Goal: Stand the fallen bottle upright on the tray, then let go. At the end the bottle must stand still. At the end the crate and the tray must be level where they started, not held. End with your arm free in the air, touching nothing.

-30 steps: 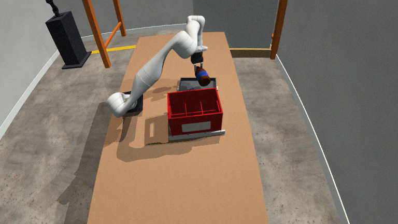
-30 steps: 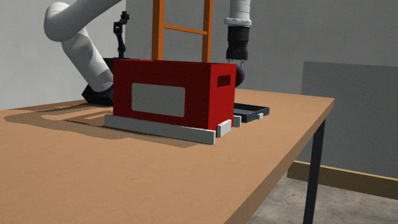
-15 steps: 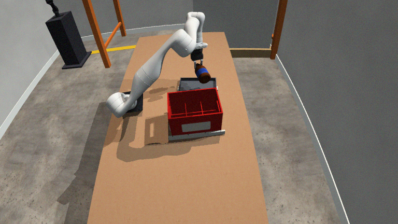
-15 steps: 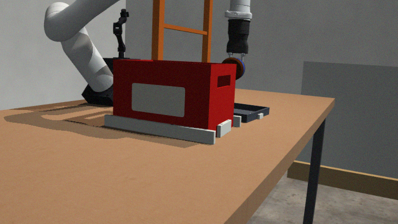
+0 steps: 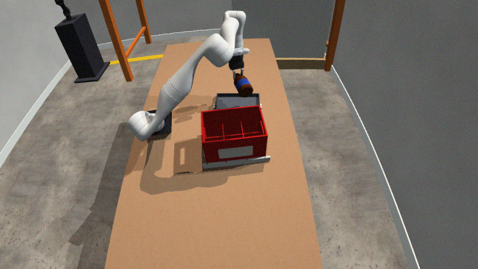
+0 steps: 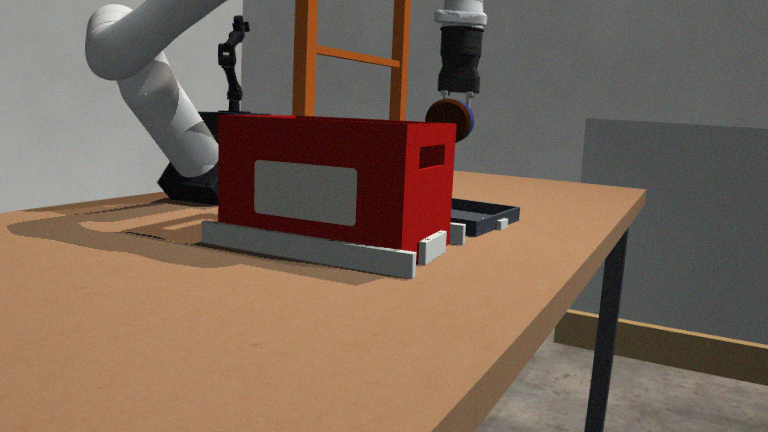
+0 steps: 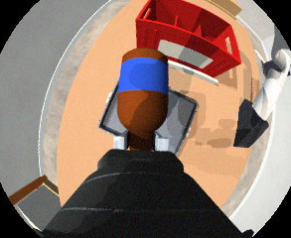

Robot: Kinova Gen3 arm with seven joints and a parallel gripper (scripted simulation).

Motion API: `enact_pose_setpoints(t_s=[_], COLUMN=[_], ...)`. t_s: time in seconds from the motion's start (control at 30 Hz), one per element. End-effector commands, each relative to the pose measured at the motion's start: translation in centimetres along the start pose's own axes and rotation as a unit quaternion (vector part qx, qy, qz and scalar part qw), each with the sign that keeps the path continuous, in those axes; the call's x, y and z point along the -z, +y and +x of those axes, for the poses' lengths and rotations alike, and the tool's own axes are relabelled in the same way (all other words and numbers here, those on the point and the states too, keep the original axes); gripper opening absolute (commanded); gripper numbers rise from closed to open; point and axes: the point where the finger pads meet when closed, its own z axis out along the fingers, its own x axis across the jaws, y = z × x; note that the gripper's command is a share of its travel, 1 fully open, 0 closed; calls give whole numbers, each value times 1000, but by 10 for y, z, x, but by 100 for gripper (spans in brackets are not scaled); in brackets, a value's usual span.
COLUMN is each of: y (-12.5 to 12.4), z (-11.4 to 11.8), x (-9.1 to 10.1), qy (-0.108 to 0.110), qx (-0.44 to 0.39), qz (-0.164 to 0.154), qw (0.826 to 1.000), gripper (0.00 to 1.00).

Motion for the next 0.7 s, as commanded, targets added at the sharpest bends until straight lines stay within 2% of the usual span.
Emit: enact_pose_setpoints(t_s=[0.0,0.67], y=[1,1], z=[-1,-1], x=[5,21], qy=[-2,-2], qx=[0,0], qz=[-1,-1], qw=[1000,1000], gripper=[0,0])
